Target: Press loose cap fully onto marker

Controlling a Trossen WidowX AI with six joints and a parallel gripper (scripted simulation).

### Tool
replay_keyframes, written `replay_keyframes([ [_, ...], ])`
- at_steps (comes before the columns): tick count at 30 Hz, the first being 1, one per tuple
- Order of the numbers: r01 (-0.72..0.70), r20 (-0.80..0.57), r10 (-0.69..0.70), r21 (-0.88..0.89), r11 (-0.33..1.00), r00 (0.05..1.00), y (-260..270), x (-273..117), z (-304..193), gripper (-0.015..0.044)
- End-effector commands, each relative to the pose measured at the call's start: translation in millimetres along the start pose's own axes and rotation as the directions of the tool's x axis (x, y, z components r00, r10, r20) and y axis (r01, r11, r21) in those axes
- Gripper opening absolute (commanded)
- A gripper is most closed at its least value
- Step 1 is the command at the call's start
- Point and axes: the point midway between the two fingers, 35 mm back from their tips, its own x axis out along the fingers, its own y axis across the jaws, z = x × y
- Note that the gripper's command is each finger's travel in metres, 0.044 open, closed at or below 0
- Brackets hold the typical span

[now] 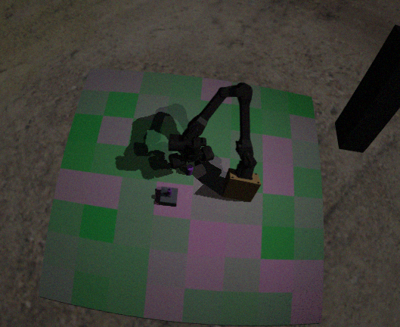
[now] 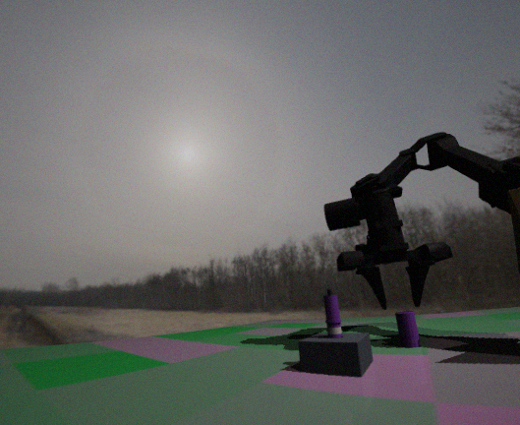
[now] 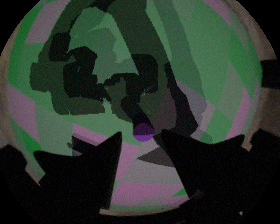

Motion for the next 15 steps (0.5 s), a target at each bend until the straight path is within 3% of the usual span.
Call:
replay_keyframes([
  [1, 0.005, 0.002, -0.005, -0.011, 1.0, 1.0, -1.9, 6.8, -1.7, 0.0249],
  [15, 0.006, 0.002, -0.006, -0.011, 1.0, 1.0, -2.4, 29.4, -1.9, 0.0249],
])
